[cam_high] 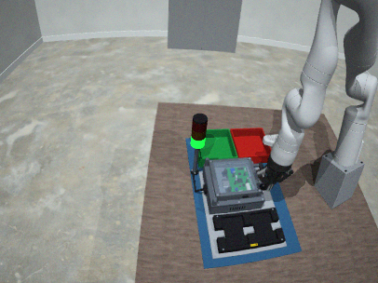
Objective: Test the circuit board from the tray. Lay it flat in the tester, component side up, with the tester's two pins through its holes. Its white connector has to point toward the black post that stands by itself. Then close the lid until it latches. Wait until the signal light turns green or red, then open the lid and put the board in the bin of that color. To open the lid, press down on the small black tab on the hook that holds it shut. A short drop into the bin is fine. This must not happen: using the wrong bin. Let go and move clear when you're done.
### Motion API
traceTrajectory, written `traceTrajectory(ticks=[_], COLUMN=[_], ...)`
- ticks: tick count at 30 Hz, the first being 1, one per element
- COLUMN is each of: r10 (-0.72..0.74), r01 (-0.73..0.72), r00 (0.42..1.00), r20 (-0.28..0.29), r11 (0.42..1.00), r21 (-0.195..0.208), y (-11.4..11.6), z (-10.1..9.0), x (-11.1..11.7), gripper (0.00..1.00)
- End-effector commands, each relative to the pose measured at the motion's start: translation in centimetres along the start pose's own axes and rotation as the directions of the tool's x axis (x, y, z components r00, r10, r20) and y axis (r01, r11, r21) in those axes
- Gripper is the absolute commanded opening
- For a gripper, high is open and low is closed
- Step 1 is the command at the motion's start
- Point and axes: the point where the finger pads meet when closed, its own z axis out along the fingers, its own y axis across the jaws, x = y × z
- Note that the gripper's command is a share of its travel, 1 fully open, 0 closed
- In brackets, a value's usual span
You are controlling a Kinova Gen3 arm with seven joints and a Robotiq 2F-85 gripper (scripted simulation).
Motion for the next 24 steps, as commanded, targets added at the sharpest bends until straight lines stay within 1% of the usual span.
traceTrajectory(ticks=[1,24], r10=[0.000,0.000], r01=[0.000,0.000], r00=[1.000,1.000], r20=[0.000,0.000], r11=[1.000,1.000], r21=[0.001,0.001], y=[-0.02,-0.02], z=[-0.02,0.22], x=[0.00,0.00], gripper=[0.00,0.00])
